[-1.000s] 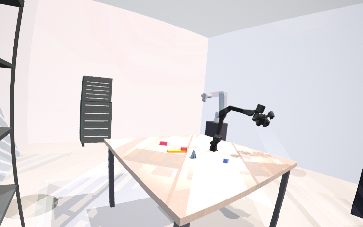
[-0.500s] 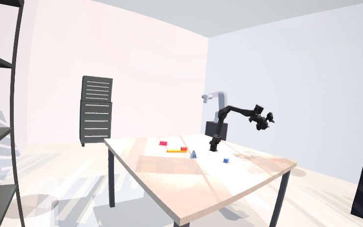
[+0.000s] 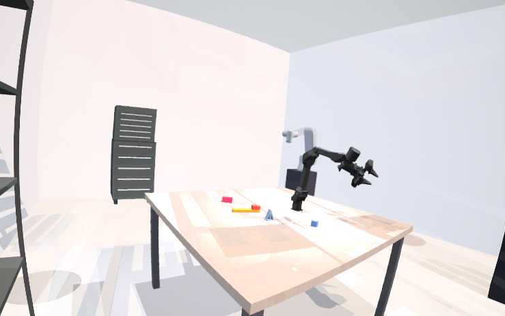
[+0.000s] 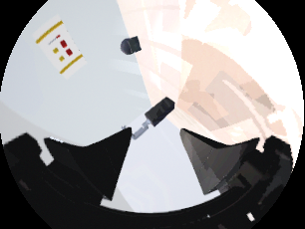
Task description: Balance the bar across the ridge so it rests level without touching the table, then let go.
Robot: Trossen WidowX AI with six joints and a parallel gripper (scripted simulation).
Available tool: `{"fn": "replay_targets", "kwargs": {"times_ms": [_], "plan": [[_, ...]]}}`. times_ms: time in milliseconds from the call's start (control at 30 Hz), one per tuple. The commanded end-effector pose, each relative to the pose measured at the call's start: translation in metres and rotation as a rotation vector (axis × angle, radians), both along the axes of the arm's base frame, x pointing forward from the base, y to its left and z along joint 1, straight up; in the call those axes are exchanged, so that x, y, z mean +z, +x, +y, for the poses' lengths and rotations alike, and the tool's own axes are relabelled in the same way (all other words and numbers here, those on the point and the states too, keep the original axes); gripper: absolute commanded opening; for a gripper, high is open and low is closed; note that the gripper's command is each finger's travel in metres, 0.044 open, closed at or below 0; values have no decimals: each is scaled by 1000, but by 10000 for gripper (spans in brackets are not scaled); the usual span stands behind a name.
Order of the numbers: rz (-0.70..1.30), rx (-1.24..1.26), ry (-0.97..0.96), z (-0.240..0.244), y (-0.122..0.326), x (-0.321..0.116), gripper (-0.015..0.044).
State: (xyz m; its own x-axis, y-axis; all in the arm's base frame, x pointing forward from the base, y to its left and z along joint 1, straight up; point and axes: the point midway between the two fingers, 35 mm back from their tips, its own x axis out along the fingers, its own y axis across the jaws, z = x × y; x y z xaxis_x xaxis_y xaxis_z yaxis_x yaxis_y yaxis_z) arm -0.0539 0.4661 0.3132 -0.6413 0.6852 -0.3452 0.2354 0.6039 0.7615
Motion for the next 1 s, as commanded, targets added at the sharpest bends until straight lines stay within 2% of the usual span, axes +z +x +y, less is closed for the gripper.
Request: {"fn": "replay_targets", "kwargs": {"times_ms": [0,467,967], "plan": [[-51,-61,-2,4,29,-8,315],[-239,-262,-33,-2,139,-35,315],[-413,-427,-128,-42,246,-60,315]]}}
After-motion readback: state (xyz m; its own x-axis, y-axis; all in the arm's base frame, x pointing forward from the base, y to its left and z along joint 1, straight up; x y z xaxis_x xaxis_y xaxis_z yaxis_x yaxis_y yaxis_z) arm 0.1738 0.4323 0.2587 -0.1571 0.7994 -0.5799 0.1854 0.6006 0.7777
